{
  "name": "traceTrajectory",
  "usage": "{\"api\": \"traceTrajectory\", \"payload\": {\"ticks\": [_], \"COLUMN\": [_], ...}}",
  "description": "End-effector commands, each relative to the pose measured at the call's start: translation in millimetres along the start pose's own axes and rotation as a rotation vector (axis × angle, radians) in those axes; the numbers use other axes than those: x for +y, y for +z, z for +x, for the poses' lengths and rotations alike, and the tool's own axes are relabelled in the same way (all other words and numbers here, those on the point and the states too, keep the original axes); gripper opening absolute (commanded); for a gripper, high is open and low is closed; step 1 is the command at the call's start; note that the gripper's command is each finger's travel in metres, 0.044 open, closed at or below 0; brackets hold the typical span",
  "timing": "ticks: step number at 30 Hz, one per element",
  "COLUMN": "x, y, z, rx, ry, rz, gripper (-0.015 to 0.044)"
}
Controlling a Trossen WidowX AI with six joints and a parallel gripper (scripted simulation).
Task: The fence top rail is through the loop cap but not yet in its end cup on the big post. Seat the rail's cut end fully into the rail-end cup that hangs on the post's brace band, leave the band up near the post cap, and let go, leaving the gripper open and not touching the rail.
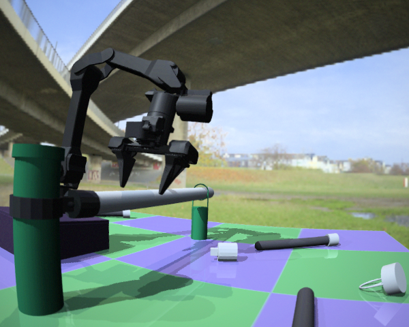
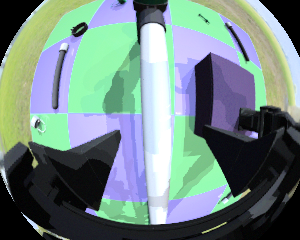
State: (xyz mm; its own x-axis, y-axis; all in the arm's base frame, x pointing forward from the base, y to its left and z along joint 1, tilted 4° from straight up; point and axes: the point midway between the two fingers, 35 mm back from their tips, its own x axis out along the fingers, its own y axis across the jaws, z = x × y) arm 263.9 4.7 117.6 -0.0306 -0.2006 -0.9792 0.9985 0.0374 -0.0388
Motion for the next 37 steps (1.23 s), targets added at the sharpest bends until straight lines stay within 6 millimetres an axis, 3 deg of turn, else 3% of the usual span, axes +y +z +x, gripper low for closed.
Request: {"api": "traceTrajectory", "payload": {"ticks": [1, 5, 37], "x": [1, -3, -3], "y": [0, 0, 0], "z": [-22, -43, -43], "rx": [0.002, 0.002, 0.002], "ry": [0.014, 0.014, 0.014], "rz": [0.003, 0.003, 0.003], "gripper": [0.0440, 0.0440, 0.0440]}}
